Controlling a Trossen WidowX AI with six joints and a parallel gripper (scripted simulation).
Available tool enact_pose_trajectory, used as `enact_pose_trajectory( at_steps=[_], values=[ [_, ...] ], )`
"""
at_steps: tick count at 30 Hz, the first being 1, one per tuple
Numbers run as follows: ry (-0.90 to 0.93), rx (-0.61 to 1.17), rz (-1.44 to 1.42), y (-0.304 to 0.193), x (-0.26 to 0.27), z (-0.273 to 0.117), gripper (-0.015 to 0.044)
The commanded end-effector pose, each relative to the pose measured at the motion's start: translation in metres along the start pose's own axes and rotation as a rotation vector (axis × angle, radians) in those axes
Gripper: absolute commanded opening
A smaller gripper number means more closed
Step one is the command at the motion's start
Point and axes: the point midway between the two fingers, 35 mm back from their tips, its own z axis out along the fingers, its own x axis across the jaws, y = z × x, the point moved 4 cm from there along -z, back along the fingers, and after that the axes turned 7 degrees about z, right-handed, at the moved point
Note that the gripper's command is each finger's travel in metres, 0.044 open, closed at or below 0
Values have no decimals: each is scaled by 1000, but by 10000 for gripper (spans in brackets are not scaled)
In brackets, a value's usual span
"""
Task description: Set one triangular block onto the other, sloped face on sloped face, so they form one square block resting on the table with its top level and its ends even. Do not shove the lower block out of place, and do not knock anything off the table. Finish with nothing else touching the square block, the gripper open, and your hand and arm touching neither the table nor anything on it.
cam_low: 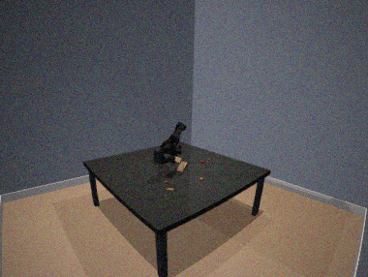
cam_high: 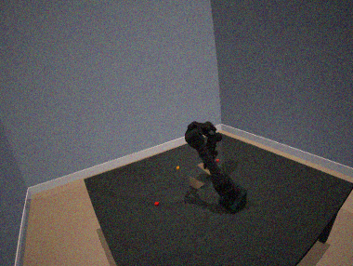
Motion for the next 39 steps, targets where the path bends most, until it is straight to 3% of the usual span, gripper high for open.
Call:
enact_pose_trajectory(
  at_steps=[1,31,39],
  values=[
    [-1,-6,-129,3,4,1,0],
    [7,-22,-1169,23,25,18,0],
    [7,-22,-1192,24,25,19,0]
  ],
)
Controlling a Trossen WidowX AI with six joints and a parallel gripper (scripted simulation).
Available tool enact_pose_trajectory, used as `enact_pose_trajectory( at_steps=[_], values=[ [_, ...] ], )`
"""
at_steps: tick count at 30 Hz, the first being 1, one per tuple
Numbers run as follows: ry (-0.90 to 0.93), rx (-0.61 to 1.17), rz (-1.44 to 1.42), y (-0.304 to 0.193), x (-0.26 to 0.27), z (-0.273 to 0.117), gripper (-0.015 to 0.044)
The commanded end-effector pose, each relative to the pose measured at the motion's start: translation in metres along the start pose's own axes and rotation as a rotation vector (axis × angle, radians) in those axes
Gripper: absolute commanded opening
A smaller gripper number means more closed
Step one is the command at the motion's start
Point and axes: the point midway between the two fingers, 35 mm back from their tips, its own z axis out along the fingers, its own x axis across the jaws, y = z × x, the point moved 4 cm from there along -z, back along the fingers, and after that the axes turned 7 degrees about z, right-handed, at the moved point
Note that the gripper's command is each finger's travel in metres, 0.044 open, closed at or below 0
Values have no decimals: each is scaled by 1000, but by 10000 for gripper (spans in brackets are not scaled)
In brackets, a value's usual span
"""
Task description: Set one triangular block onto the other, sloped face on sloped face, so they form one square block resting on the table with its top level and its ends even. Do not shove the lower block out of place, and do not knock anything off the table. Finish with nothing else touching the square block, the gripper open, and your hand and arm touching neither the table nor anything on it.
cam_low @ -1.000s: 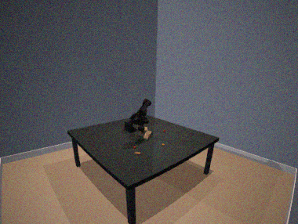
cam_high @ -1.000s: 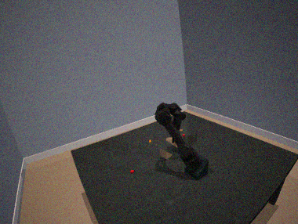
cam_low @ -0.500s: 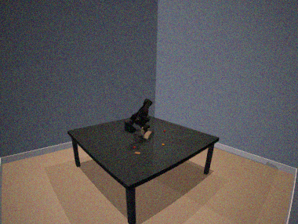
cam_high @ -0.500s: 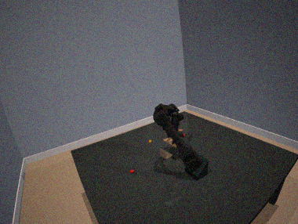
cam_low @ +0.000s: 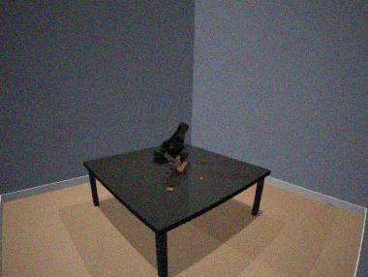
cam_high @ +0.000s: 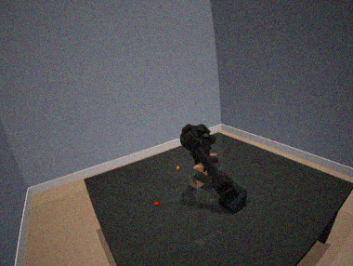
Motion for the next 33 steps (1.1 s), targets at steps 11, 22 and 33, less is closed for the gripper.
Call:
enact_pose_trajectory(
  at_steps=[11,22,33],
  values=[
    [-5,-3,-14,1,-1,30,0],
    [-5,-3,-12,1,-1,30,0],
    [-10,-5,-9,1,-1,30,0]
  ],
)
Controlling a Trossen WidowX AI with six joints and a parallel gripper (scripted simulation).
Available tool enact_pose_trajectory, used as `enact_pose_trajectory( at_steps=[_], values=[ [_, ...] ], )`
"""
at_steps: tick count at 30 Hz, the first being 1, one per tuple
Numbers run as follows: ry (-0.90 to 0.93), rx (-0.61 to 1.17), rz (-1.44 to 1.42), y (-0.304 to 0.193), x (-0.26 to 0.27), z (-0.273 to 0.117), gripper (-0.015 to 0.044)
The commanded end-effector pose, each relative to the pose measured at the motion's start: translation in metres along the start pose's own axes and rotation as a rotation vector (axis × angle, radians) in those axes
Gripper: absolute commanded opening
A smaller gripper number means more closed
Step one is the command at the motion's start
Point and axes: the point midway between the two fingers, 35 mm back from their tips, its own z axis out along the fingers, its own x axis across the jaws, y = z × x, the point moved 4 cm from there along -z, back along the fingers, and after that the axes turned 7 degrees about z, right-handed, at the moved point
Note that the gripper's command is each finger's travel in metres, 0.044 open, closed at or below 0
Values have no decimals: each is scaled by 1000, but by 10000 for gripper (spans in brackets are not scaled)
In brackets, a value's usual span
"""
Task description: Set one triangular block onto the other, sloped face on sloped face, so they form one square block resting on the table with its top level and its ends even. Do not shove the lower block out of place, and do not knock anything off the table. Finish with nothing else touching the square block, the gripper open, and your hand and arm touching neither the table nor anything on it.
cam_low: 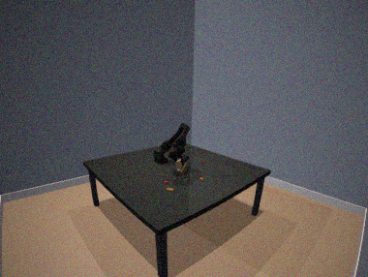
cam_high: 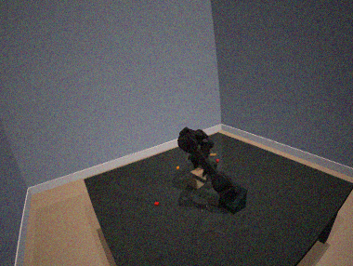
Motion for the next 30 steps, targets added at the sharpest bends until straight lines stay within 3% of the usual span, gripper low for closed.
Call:
enact_pose_trajectory(
  at_steps=[1,30],
  values=[
    [-8,-3,6,0,0,-1,0],
    [-10,-4,7,1,-1,14,0]
  ],
)
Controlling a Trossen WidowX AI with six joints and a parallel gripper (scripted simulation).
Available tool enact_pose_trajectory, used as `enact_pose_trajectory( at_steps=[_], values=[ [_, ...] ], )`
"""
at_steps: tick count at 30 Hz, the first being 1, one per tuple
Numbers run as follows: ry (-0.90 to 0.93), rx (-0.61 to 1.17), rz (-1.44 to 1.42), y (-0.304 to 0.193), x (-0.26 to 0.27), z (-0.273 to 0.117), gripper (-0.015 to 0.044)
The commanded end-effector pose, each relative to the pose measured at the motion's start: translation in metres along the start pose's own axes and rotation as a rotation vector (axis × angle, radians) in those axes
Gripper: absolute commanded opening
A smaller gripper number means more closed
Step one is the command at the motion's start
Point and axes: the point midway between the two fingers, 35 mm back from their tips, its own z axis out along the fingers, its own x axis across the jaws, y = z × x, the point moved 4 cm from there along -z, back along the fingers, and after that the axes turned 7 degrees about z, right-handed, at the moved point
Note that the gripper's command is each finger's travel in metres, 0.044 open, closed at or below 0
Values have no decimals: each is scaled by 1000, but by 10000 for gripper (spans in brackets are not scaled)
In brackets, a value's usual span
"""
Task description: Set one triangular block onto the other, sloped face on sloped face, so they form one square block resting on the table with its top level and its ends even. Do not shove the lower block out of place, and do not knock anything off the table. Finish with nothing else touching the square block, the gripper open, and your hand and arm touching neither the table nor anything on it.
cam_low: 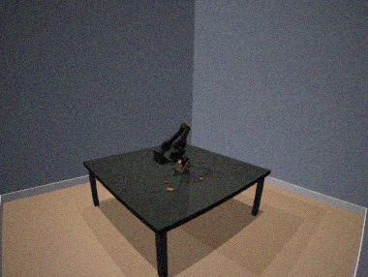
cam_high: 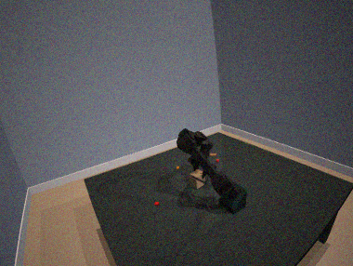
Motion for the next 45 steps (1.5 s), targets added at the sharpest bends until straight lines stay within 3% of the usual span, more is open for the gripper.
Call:
enact_pose_trajectory(
  at_steps=[1,45],
  values=[
    [-4,-4,6,1,0,3,0],
    [-4,-6,6,1,1,14,0]
  ],
)
